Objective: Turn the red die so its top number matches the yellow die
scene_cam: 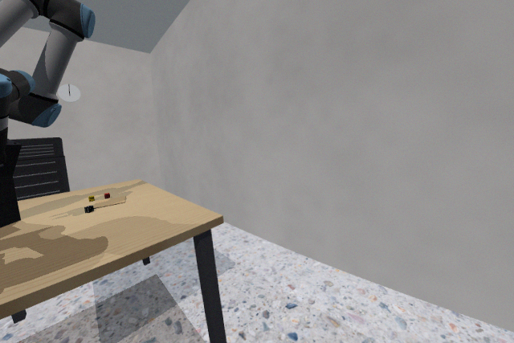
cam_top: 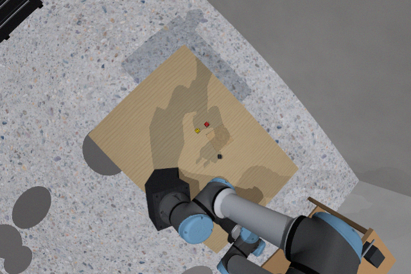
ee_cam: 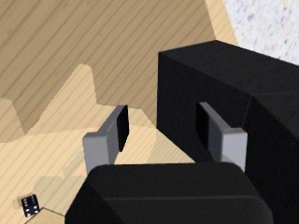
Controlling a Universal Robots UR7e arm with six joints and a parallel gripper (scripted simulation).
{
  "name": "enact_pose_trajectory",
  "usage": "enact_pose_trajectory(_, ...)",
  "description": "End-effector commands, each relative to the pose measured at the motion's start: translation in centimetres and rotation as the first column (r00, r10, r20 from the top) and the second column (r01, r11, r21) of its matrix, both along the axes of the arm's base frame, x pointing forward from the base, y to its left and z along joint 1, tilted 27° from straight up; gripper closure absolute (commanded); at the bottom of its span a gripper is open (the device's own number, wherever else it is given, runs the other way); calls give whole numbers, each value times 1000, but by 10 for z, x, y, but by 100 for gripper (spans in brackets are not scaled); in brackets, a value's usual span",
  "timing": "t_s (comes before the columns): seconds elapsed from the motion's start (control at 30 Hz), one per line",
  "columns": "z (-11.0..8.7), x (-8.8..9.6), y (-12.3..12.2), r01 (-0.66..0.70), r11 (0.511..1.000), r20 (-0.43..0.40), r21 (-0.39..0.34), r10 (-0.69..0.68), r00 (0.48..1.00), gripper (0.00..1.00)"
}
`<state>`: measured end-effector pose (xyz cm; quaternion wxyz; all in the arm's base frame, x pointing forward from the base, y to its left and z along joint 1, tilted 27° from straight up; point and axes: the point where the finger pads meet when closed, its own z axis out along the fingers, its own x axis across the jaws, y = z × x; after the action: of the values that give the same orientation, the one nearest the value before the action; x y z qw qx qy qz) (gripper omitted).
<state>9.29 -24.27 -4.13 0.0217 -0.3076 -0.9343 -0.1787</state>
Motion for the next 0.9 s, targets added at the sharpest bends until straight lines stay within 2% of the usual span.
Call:
enact_pose_trajectory(0.0, -13, 18, -10, 8, 998, -61, -69, -13, 998, 0)
enact_pose_trajectory(0.07, -13, 18, -10, 8, 998, -61, -69, -13, 998, 0)
enact_pose_trajectory(0.2, -20, 40, -15, 10, 990, -91, -141, -23, 996, 0)
enact_pose_trajectory(0.37, -24, 53, -17, 11, 984, -101, -180, -30, 994, 0)
enact_pose_trajectory(0.53, -28, 75, -17, 16, 970, -107, -242, -43, 993, 0)
enact_pose_trajectory(0.63, -28, 75, -17, 16, 970, -107, -242, -43, 993, 0)
enact_pose_trajectory(0.73, -31, 98, -14, 24, 952, -100, -305, -57, 993, 0)
enact_pose_trajectory(0.83, -32, 106, -12, 28, 945, -95, -325, -62, 993, 0)
enact_pose_trajectory(0.87, -33, 114, -10, 32, 938, -89, -345, -67, 994, 0)
